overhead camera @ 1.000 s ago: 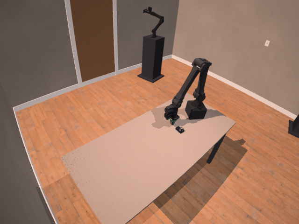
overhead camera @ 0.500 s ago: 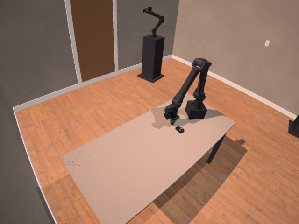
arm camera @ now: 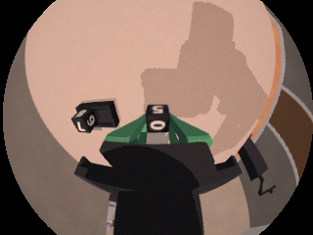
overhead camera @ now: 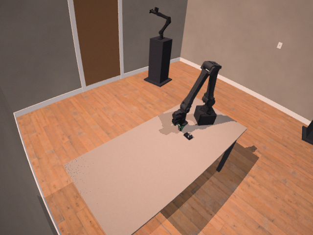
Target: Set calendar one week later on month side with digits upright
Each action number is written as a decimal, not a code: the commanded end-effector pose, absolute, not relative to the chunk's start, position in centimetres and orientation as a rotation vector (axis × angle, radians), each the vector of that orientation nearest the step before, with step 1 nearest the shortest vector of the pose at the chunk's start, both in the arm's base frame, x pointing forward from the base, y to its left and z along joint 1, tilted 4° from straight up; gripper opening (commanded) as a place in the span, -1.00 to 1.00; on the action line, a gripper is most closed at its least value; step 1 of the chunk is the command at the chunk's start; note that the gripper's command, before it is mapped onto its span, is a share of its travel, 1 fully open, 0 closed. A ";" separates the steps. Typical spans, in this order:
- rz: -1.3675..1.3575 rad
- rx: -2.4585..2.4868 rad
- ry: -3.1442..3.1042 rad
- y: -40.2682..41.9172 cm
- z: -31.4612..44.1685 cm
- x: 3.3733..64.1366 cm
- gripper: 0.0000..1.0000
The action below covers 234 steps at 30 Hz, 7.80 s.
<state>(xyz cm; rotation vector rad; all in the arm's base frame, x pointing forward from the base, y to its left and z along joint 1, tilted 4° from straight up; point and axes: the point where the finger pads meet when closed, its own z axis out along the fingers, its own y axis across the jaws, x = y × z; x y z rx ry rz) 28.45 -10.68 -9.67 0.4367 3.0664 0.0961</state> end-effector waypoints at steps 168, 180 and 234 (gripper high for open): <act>0.080 0.425 3.039 -11.4 -9.8 29.6 -0.51; 0.080 0.425 3.039 -11.4 -9.8 29.6 -0.51; 0.071 0.427 3.021 -12.1 -7.4 30.1 -0.12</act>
